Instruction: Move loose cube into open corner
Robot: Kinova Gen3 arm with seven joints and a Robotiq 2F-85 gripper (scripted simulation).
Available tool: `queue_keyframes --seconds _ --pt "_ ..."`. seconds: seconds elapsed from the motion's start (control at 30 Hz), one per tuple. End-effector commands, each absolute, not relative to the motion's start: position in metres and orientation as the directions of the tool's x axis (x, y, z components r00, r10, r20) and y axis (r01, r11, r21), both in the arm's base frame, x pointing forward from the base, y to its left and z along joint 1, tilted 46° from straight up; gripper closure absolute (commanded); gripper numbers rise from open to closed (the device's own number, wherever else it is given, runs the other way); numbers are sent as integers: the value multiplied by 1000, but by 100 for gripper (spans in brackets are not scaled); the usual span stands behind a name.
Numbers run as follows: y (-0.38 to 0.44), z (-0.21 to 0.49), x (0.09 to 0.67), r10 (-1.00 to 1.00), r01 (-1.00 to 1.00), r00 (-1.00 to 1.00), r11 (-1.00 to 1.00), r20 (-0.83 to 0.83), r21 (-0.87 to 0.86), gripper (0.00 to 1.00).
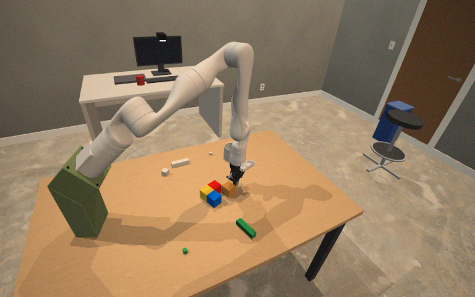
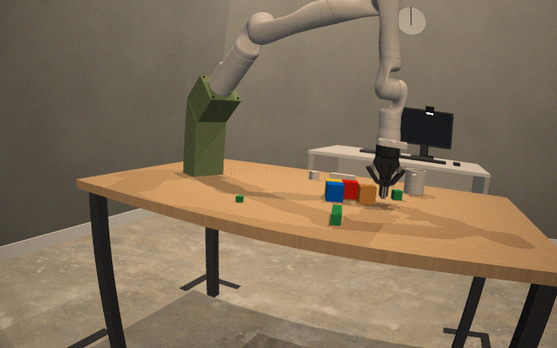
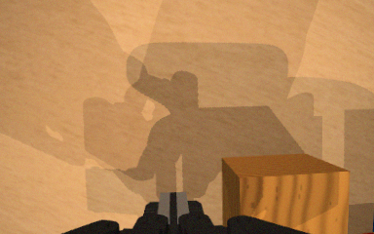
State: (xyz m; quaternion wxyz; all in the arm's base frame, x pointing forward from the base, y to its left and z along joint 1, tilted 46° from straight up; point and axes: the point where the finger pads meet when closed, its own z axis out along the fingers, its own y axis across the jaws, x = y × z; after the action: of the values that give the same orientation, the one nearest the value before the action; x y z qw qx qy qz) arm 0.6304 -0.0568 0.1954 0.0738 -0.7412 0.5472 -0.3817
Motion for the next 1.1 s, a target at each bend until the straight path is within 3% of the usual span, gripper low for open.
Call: queue_keyframes --seconds 0.0,1.07 --pt "-56 196 631 -868 -754 110 -390 485 -528 90" --pt "-59 193 626 -868 -754 110 -390 485 -528 90"
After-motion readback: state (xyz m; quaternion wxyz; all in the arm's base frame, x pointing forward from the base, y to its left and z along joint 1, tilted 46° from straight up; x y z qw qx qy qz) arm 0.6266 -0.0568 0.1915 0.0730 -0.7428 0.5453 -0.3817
